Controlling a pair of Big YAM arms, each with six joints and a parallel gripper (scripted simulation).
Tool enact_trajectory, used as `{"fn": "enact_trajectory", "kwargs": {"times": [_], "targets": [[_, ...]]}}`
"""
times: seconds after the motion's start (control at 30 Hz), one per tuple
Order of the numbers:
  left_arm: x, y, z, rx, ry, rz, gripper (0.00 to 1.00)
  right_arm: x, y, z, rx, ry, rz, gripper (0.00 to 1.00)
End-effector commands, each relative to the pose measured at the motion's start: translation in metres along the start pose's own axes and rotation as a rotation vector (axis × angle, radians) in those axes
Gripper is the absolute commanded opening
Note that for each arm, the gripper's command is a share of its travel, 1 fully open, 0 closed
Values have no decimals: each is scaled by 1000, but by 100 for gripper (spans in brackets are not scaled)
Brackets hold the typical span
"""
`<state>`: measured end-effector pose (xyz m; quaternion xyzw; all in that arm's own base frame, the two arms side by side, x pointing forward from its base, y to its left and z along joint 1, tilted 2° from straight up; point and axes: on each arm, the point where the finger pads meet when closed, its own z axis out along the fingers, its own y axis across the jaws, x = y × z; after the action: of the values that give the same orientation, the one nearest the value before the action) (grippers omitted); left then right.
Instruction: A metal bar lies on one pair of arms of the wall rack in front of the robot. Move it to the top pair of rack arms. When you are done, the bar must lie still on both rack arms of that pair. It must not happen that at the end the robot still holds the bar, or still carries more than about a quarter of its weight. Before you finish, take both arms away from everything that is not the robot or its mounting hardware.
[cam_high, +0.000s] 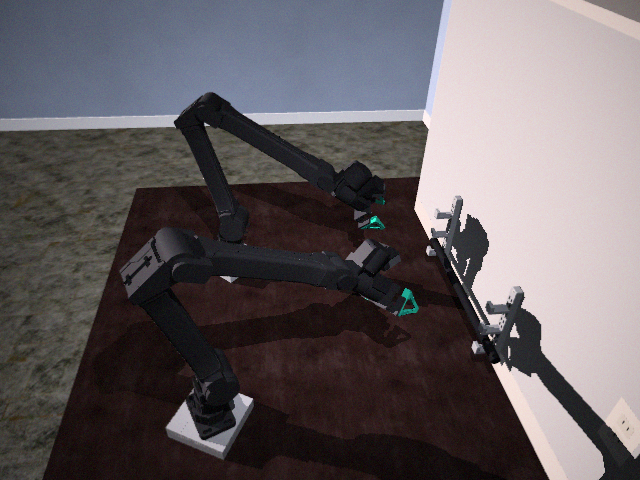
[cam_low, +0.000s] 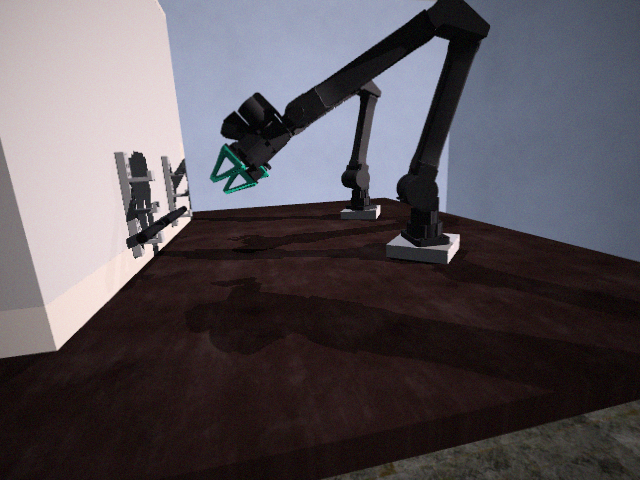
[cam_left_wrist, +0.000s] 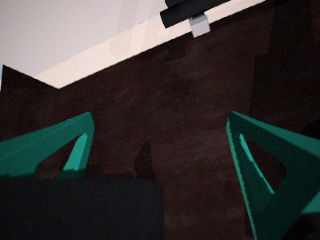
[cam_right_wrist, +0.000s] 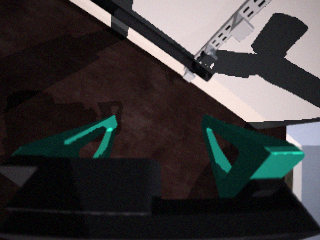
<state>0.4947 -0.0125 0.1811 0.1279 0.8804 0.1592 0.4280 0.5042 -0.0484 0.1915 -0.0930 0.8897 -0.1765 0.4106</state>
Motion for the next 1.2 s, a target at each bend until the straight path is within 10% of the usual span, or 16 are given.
{"fn": "enact_trajectory", "kwargs": {"times": [0.0, 1.17], "targets": [[-11, -5, 6, -18, -47, 52, 100, -4, 7, 9, 12, -28, -67, 100], [-18, -45, 58, -210, -198, 440, 100, 1, -4, 76, 254, -118, -417, 100]]}}
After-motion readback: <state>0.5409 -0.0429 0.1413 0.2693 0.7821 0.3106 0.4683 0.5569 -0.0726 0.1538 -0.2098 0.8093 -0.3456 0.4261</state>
